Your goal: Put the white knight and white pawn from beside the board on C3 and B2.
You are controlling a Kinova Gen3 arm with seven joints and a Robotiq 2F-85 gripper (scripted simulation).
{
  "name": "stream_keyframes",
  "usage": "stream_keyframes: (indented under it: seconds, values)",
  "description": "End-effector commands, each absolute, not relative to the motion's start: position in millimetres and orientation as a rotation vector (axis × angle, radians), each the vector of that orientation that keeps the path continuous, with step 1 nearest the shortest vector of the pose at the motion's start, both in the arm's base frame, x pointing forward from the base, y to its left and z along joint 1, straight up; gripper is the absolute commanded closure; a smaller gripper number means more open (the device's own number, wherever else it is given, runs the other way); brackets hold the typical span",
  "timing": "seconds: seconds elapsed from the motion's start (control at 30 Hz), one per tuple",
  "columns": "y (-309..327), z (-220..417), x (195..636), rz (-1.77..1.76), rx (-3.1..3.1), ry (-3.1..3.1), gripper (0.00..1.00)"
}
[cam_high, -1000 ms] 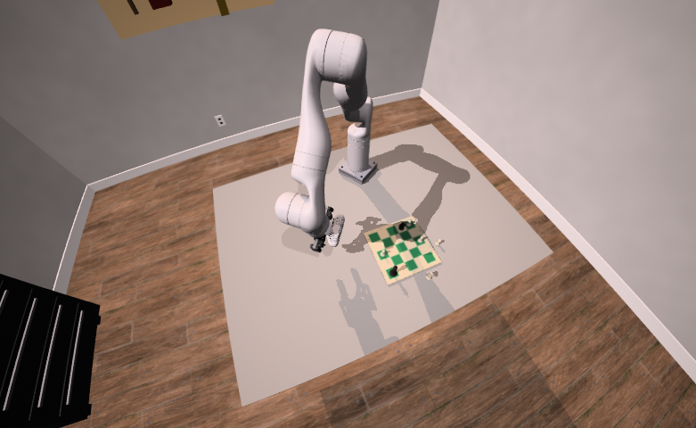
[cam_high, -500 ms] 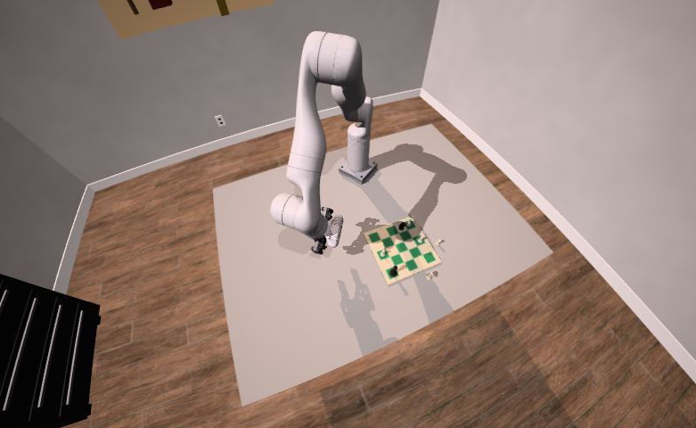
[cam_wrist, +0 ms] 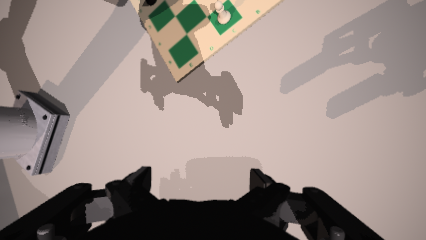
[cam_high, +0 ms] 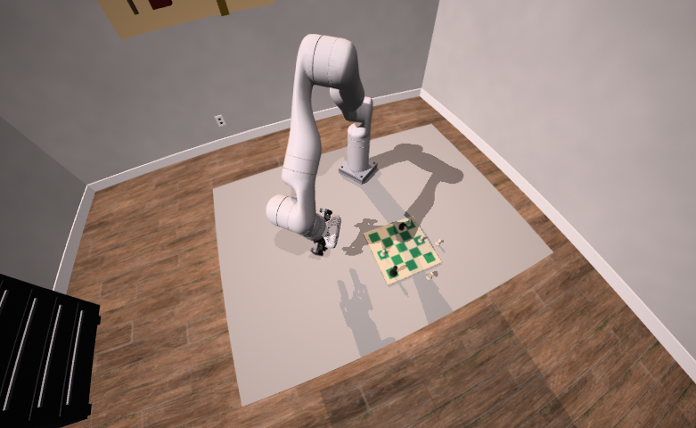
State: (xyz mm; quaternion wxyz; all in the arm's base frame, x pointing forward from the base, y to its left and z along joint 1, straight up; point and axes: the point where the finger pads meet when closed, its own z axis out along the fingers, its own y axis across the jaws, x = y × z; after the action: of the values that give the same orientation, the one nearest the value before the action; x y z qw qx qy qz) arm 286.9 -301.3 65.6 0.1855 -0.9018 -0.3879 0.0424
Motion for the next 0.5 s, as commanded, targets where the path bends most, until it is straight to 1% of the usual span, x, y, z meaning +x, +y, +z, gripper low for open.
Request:
stream_keyframes:
  seconds: [0.0,0.47]
  values:
    - [-302.7,64.4,289.2,0.089,-2.530,-1.105,0.00]
    - [-303.0,62.7,292.7,0.048,-2.511,-1.127,0.00]
